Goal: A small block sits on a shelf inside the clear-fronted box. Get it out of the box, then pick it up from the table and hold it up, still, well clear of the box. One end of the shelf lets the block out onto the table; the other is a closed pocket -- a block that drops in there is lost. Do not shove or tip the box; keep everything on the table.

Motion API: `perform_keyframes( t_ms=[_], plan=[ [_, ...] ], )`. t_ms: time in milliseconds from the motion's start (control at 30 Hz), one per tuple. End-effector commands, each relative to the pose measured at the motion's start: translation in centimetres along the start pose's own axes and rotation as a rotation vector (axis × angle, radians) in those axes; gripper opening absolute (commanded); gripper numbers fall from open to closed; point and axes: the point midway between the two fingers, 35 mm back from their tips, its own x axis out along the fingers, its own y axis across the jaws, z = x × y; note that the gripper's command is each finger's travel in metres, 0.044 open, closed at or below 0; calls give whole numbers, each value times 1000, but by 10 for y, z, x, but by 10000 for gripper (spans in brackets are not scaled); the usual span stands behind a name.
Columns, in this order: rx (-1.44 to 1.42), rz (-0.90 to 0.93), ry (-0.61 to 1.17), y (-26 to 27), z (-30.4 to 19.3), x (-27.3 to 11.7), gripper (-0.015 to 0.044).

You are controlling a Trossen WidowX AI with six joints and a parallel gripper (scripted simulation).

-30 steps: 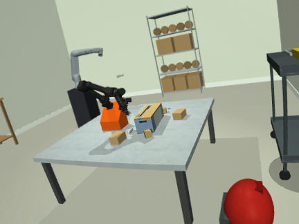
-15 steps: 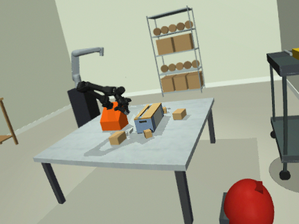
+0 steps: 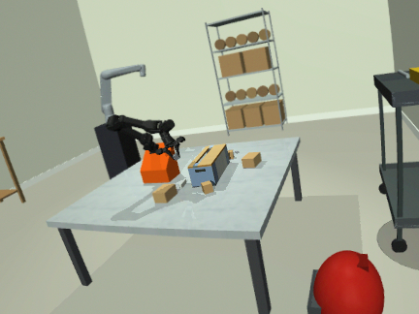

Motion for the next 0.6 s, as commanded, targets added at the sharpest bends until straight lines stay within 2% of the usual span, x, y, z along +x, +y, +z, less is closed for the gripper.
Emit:
perform_keyframes(
  t_ms=[0, 433, 567],
  plan=[
    [-166, 2, 15, 2, 1, -3, 0],
    [-659, 12, 51, 5, 2, -12, 0],
    [-715, 14, 56, 5, 3, -13, 0]
  ],
)
